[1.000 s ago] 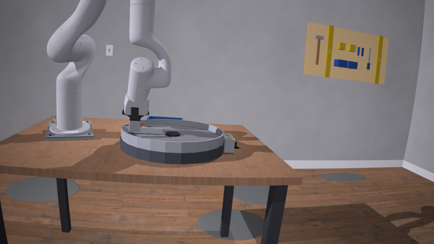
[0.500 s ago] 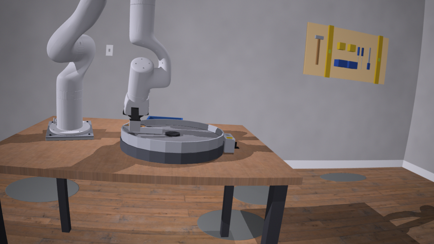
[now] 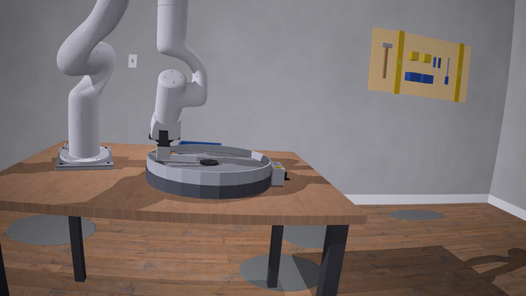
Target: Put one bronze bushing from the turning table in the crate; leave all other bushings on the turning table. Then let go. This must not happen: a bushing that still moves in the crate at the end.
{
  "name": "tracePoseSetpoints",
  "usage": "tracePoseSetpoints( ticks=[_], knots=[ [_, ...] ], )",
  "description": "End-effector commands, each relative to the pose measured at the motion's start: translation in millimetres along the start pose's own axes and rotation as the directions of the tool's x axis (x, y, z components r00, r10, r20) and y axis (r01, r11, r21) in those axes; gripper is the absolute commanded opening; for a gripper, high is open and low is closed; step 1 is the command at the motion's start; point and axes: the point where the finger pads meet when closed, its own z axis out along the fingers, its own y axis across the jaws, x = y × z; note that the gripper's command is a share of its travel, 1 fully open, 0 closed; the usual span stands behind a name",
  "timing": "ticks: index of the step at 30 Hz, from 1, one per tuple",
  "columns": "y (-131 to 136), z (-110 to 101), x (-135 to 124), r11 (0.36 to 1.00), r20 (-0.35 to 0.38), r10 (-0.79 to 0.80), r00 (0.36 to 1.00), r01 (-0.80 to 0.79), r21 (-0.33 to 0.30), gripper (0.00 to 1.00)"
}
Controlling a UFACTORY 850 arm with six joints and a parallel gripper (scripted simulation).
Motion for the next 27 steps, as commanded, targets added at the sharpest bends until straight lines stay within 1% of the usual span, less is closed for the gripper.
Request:
tracePoseSetpoints(
  ticks=[1,22,27],
  knots=[
    [-0.1,-0.2,-0.1,1.0,0.0,0.0,1.0,0.0,0.0,0.0],
    [-0.1,-0.5,-0.4,1.0,0.0,0.0,1.0,0.0,0.0,0.0],
    [-0.1,-8.4,-7.1,1.0,0.0,0.0,1.0,0.0,0.0,0.0]
  ],
)
